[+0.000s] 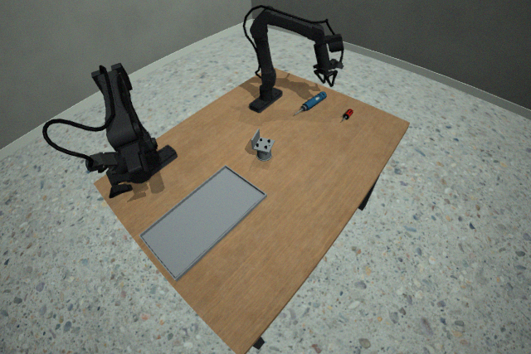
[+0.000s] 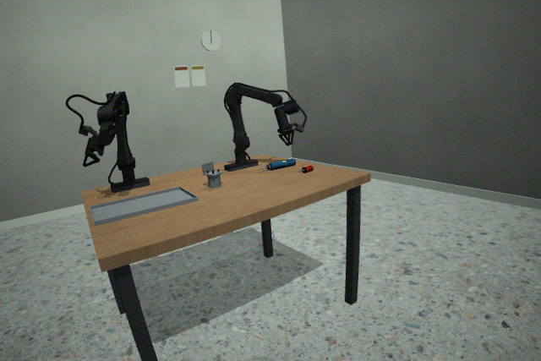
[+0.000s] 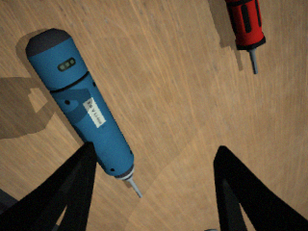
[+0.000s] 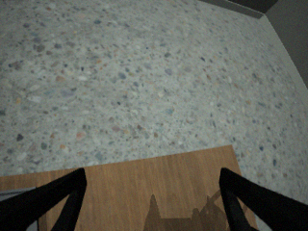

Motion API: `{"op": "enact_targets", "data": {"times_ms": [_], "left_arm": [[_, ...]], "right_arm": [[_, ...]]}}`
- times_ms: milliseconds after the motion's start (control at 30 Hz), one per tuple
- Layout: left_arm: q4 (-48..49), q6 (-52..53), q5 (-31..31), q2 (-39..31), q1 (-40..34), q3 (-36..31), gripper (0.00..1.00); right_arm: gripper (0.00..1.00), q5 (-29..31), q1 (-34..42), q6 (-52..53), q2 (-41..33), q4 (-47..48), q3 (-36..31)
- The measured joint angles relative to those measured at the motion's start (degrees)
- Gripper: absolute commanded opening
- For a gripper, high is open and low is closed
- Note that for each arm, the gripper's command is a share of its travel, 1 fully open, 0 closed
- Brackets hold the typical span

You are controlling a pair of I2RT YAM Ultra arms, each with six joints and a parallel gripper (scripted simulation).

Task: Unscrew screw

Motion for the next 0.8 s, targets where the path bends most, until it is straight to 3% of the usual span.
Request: {"op": "enact_targets", "data": {"times_ms": [800], "left_arm": [[-4.5,-17.5,-5.7,4.7,-1.2,-6.5,0.65]], "right_arm": [[1.0,0.0,0.0,0.0,0.0,0.0,0.0]]}}
